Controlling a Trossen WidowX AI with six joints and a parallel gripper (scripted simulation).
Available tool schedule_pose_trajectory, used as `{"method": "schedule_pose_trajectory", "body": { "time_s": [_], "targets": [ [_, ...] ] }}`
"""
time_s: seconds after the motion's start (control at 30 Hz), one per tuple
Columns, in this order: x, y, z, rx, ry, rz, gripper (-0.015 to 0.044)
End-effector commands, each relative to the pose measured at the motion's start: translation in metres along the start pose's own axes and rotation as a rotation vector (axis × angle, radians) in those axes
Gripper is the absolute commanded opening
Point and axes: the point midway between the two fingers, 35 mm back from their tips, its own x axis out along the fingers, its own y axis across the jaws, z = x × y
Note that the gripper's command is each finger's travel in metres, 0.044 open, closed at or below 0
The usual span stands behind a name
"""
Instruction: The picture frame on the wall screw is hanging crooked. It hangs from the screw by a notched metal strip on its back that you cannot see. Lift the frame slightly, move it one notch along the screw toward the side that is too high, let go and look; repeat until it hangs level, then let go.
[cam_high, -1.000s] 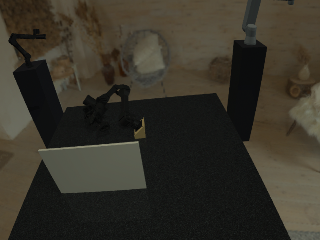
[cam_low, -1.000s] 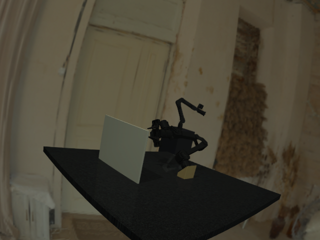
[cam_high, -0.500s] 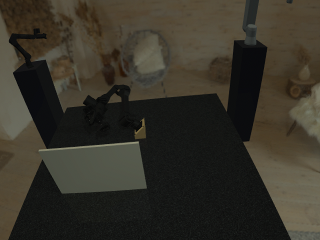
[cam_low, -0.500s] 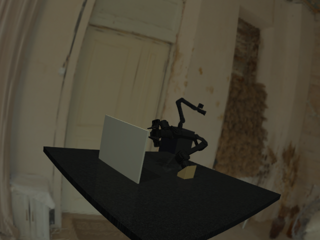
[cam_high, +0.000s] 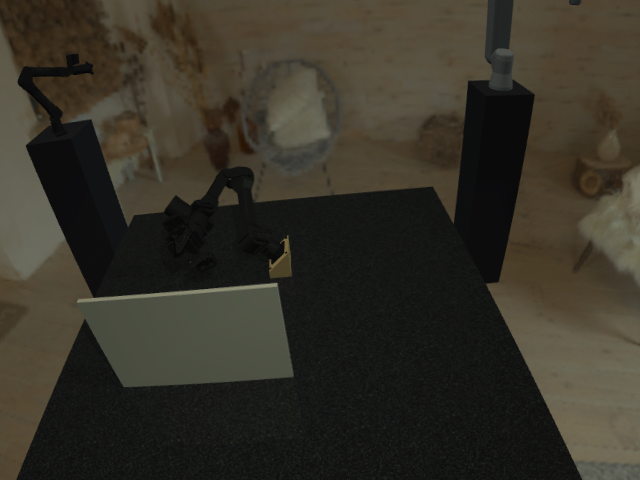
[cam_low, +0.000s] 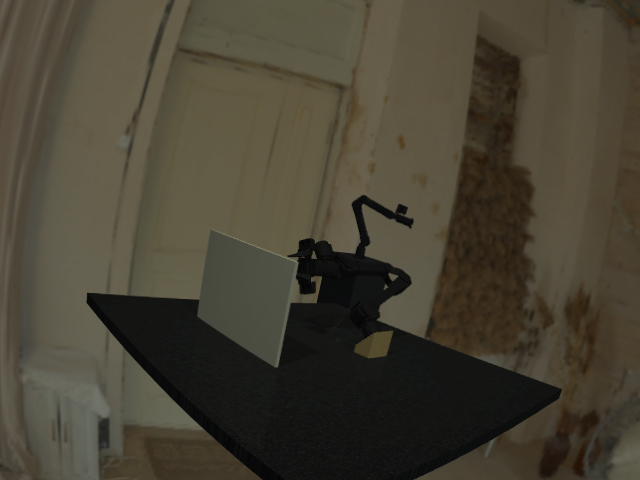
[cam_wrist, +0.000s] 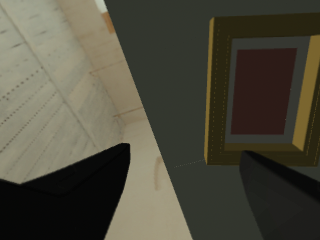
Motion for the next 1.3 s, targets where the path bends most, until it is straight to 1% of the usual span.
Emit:
{"method": "schedule_pose_trajectory", "body": {
  "time_s": [0.0,0.1,0.77,0.9,1.13,1.27],
  "targets": [
    [0.032,-0.029,-0.003,-0.041,0.019,-0.031,0.026],
    [0.042,-0.037,-0.004,-0.06,0.019,-0.03,0.026],
    [0.043,-0.037,-0.003,-0.06,0.019,-0.03,0.026],
    [0.06,-0.035,-0.002,-0.059,0.019,-0.029,0.026],
    [0.116,-0.038,-0.004,-0.059,0.018,-0.027,0.026],
    [0.122,-0.04,-0.005,-0.059,0.018,-0.027,0.026]
  ]
}}
